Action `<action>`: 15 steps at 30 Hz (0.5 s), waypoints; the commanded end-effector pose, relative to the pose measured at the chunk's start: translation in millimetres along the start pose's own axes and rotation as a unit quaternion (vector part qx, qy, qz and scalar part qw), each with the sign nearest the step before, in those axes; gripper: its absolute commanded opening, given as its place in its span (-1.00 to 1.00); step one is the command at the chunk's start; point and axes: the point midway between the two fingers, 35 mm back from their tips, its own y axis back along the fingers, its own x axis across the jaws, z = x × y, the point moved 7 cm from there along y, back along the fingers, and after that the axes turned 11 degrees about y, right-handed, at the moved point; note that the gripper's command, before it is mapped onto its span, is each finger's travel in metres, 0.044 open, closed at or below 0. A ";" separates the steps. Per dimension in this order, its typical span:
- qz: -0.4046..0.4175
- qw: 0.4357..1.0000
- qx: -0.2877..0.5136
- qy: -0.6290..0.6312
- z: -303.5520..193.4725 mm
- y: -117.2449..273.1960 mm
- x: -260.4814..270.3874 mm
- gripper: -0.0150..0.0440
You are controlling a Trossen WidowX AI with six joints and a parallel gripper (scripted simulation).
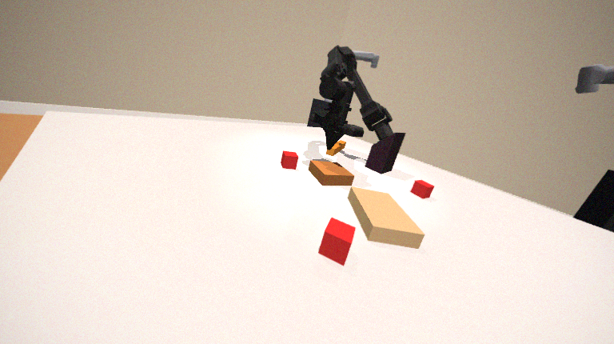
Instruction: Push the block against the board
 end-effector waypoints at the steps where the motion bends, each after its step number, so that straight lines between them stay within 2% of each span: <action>1: 0.002 0.998 0.001 0.059 0.0 -5.5 2.2 -0.49; 15: 0.002 0.955 0.000 0.295 1.2 -26.3 7.1 -0.49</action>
